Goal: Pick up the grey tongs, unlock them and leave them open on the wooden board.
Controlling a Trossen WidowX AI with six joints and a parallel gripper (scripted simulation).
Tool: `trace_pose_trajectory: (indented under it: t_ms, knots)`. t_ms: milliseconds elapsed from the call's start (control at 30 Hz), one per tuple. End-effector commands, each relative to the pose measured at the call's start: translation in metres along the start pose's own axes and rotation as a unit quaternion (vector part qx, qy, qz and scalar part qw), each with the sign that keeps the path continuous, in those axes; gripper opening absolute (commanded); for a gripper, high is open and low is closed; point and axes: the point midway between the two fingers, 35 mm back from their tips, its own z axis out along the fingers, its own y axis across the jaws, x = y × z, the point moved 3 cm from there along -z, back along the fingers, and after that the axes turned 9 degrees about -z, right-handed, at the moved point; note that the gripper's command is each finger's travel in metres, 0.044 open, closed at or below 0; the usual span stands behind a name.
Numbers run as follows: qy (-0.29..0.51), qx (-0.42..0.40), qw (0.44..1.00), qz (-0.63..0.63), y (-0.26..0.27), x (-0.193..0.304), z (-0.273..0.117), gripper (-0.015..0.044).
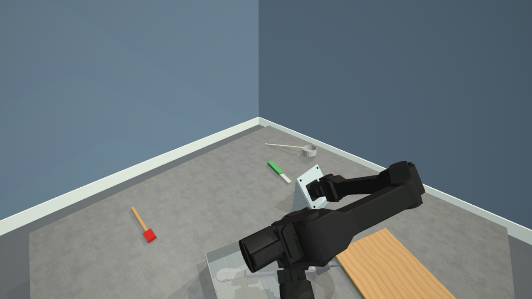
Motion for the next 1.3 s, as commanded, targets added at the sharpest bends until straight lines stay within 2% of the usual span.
trace_pose_trajectory:
  t_ms: [0, 667, 900, 1267]
  knots:
    - [0.003, 0.003, 0.999, 0.039, -0.019, -0.018, -0.009, -0.0150]
    - [-0.004, 0.008, 0.965, 0.263, -0.077, -0.128, -0.045, -0.0150]
    - [-0.002, 0.003, 0.961, 0.276, -0.080, -0.136, -0.044, -0.0150]
    - [0.010, -0.016, 0.937, 0.349, -0.094, -0.181, -0.034, -0.0150]
